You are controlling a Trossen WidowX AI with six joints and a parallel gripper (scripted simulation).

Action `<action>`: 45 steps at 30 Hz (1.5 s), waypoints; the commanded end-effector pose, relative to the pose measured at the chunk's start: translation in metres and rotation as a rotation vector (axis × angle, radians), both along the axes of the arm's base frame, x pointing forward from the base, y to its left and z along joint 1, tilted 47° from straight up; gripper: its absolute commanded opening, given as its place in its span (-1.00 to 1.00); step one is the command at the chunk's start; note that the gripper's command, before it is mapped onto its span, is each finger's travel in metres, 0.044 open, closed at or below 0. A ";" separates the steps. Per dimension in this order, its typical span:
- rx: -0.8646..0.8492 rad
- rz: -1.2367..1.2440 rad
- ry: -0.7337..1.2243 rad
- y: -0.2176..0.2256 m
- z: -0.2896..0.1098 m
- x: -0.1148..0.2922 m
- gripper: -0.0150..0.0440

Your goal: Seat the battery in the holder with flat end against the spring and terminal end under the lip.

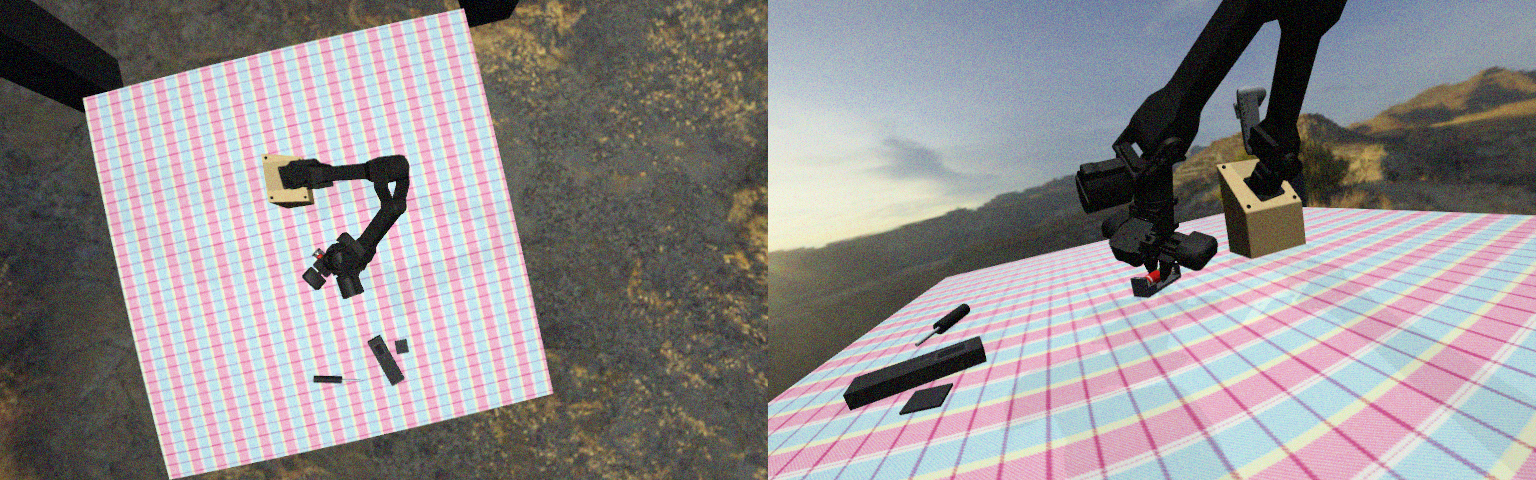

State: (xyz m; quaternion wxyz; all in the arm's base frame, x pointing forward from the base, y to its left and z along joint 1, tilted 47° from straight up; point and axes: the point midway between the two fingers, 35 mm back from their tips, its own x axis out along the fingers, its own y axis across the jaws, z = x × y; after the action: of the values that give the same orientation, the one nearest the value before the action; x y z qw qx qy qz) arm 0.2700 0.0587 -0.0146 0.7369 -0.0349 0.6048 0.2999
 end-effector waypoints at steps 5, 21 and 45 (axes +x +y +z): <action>-0.002 -0.005 0.015 0.000 -0.002 -0.004 -0.28; 0.001 -0.008 0.009 0.001 0.000 0.000 -0.28; 0.005 -0.009 -0.001 0.004 0.006 0.009 0.06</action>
State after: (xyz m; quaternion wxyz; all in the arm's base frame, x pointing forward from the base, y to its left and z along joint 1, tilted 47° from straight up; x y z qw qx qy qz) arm 0.2787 0.0618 -0.0094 0.7390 -0.0335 0.6036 0.2974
